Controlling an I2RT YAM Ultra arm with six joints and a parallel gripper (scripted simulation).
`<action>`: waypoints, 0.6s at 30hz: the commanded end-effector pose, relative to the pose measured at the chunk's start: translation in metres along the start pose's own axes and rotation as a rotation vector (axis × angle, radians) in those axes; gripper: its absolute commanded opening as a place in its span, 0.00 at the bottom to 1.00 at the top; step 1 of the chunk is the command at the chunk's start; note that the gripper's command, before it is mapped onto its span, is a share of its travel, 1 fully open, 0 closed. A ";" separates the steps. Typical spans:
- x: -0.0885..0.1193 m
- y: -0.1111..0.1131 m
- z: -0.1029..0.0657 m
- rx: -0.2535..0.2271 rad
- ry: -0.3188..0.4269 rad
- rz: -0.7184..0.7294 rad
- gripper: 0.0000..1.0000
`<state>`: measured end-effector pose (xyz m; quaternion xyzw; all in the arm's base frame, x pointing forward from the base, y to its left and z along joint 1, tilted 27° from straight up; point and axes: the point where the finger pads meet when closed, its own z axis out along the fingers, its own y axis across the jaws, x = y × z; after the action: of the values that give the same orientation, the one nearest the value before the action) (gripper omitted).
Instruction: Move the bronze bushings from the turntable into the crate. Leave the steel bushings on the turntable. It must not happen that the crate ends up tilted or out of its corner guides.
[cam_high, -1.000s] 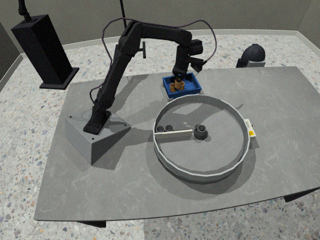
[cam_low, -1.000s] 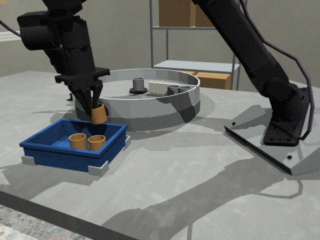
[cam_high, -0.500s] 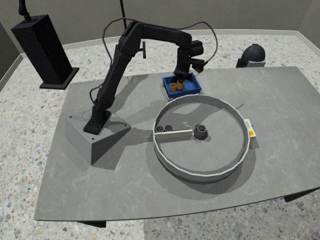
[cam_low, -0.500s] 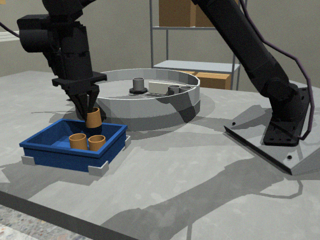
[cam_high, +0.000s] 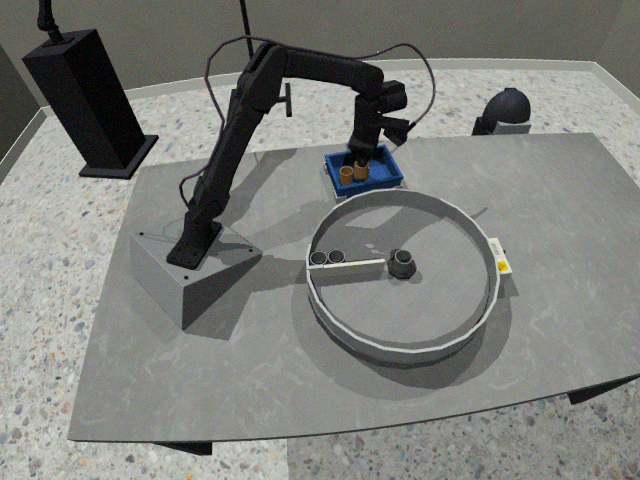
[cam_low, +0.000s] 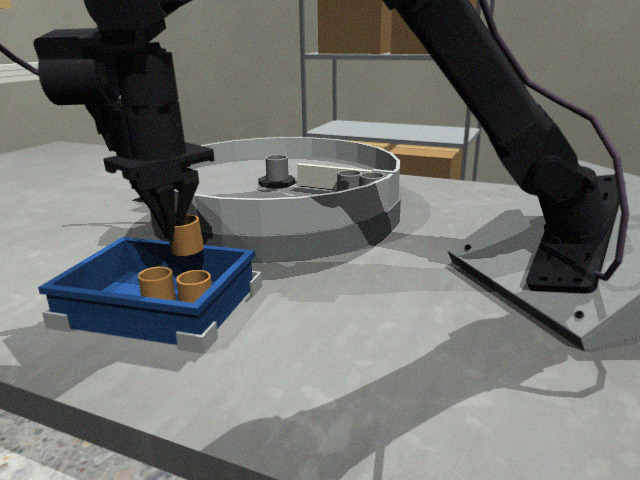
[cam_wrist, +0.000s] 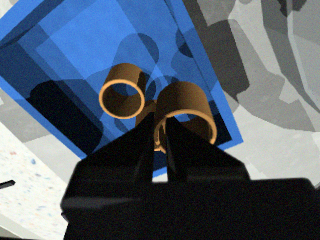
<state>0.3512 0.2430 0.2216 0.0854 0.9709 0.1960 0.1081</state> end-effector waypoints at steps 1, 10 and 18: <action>-0.011 0.005 -0.017 -0.024 -0.057 0.001 0.00; -0.011 0.004 -0.017 -0.024 -0.057 0.001 0.00; -0.008 -0.001 -0.014 -0.017 -0.051 0.004 0.00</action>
<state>0.3514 0.2431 0.2185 0.0857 0.9712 0.1949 0.1067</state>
